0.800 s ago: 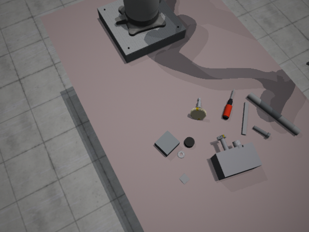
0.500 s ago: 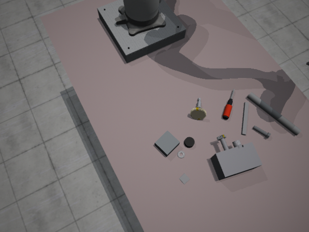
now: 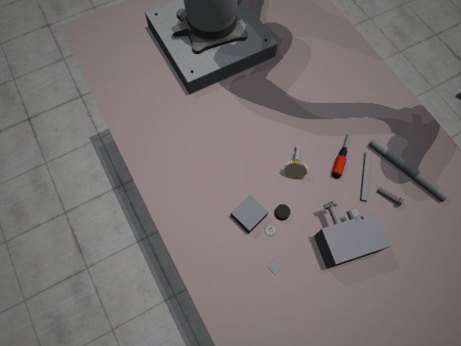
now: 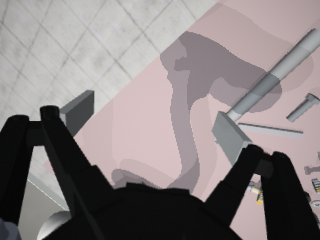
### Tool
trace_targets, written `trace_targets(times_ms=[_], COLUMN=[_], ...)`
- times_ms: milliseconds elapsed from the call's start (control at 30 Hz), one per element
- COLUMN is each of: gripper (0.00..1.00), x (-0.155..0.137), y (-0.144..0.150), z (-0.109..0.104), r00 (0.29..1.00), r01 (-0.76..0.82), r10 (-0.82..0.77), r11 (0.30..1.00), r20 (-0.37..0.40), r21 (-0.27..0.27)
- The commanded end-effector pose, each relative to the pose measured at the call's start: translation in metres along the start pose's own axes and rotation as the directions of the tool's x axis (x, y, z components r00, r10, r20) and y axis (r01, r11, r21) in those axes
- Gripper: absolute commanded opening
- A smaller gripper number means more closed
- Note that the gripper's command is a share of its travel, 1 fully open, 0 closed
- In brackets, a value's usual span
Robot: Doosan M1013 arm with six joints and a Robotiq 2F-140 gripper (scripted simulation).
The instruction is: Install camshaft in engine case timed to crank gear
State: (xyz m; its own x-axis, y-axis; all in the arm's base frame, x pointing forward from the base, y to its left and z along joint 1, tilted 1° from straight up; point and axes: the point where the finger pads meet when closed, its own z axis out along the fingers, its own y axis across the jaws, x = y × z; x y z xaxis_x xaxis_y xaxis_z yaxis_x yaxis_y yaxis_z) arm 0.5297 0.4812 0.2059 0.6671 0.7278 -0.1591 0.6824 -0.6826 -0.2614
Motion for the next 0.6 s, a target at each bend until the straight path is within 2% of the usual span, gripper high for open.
trace_targets(times_ms=[0, 100, 200, 233, 300, 333, 367, 400, 467, 500, 533, 567], gripper=[1.0, 1.0, 1.0, 1.0, 1.0, 1.0, 1.0, 1.0, 1.0, 1.0, 1.0, 1.0], x=[-0.011, -0.033, -0.043, -0.055, -0.055, -0.067, -0.067, -0.081, -0.081, -0.096, -0.096, -0.112], y=[0.018, 0.05, 0.064, 0.078, 0.078, 0.094, 0.094, 0.11, 0.11, 0.127, 0.127, 0.144], z=[-0.002, -0.006, -0.008, -0.009, -0.009, -0.01, -0.01, -0.012, -0.012, -0.013, -0.013, -0.013], r00=[0.999, 0.989, 0.982, 0.971, 0.971, 0.956, 0.956, 0.937, 0.937, 0.914, 0.914, 0.886], r01=[0.036, 0.1, 0.128, 0.157, 0.157, 0.188, 0.188, 0.218, 0.218, 0.246, 0.246, 0.27], r10=[-0.035, -0.091, -0.113, -0.136, -0.136, -0.159, -0.159, -0.181, -0.181, -0.202, -0.202, -0.223], r11=[0.999, 0.992, 0.988, 0.983, 0.983, 0.977, 0.977, 0.971, 0.971, 0.966, 0.966, 0.961], r20=[-0.036, -0.115, -0.153, -0.197, -0.197, -0.245, -0.245, -0.298, -0.298, -0.353, -0.353, -0.407], r21=[0.032, 0.077, 0.089, 0.098, 0.098, 0.101, 0.101, 0.096, 0.096, 0.083, 0.083, 0.062])
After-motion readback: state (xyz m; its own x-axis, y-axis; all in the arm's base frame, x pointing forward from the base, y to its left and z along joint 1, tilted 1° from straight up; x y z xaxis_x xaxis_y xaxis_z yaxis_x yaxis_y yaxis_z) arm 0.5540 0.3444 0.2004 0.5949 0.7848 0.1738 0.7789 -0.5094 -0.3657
